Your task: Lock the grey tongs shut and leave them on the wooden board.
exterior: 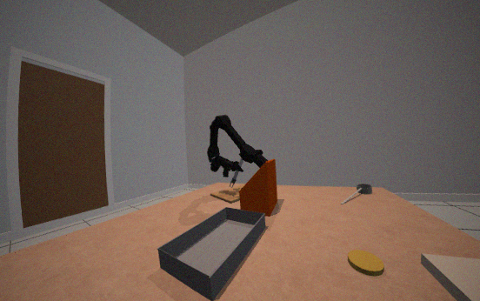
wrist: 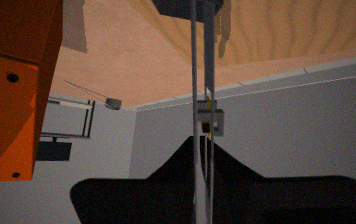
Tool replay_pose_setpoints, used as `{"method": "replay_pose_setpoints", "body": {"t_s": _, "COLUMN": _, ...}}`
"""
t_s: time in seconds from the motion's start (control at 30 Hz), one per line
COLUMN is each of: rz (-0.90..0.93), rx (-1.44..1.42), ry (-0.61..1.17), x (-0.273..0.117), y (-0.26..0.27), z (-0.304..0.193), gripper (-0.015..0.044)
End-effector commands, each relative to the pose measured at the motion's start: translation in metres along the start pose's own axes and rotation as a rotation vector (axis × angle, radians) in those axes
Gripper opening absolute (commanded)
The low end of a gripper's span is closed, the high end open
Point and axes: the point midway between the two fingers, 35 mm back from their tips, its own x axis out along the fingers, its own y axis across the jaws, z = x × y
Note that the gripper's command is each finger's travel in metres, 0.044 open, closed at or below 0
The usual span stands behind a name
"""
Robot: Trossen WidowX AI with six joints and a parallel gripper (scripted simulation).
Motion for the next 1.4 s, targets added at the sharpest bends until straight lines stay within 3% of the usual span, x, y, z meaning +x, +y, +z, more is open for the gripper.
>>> {"method": "replay_pose_setpoints", "body": {"t_s": 0.0, "rz": -0.093, "rx": 0.016, "ry": 0.091, "x": -0.013, "y": -0.010, "z": -0.004, "gripper": -0.0150}}
{"method": "replay_pose_setpoints", "body": {"t_s": 0.2, "rz": -0.203, "rx": 0.028, "ry": 0.171, "x": -0.029, "y": -0.018, "z": -0.006, "gripper": -0.0150}}
{"method": "replay_pose_setpoints", "body": {"t_s": 1.37, "rz": -0.203, "rx": 0.028, "ry": 0.171, "x": -0.029, "y": -0.018, "z": -0.006, "gripper": -0.0150}}
